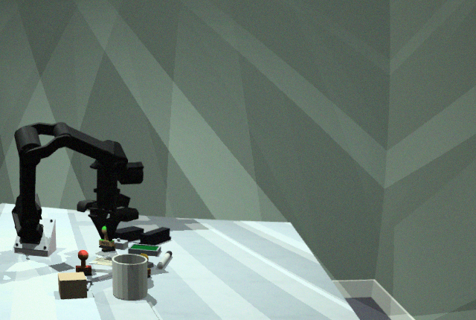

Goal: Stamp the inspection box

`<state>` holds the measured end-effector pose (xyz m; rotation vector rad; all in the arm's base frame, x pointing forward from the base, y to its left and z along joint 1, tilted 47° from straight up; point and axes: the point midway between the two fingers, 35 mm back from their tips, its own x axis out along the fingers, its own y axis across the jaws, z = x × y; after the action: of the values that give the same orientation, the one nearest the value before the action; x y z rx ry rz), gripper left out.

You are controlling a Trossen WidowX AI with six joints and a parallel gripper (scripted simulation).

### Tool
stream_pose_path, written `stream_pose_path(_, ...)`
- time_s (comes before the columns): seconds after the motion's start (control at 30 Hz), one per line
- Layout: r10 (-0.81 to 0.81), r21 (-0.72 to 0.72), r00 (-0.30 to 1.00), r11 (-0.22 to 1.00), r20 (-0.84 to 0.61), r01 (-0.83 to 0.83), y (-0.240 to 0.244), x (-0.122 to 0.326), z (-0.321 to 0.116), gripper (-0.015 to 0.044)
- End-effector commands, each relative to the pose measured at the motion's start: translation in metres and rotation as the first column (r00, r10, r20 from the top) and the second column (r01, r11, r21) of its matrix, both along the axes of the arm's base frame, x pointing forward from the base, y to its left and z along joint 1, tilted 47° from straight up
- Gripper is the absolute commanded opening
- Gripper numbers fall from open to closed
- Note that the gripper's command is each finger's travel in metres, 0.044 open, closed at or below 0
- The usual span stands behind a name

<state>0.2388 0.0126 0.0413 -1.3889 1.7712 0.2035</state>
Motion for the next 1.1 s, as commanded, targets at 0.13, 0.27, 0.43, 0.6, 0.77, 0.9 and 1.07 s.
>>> stream_pose_path(0.13, 0.006, -0.005, 1.0, 1.0, -0.004, -0.006, -0.005, -0.001, -0.004, 0.0)
stream_pose_path(0.27, 0.006, -0.005, 1.0, 1.0, -0.004, -0.006, -0.007, -0.001, -0.006, 0.0)
stream_pose_path(0.43, 0.006, -0.006, 1.0, 1.0, -0.004, -0.006, -0.009, -0.001, -0.008, 0.0)
stream_pose_path(0.6, 0.007, -0.006, 1.0, 1.0, -0.004, -0.007, -0.012, -0.001, -0.01, 0.0)
stream_pose_path(0.77, 0.007, -0.007, 1.0, 1.0, -0.004, -0.007, -0.014, -0.001, -0.012, 0.0)
stream_pose_path(0.9, 0.007, -0.007, 1.0, 1.0, -0.004, -0.007, -0.016, -0.002, -0.014, 0.0)
stream_pose_path(1.07, 0.007, -0.008, 1.0, 1.0, -0.004, -0.007, -0.019, -0.002, -0.016, 0.0)
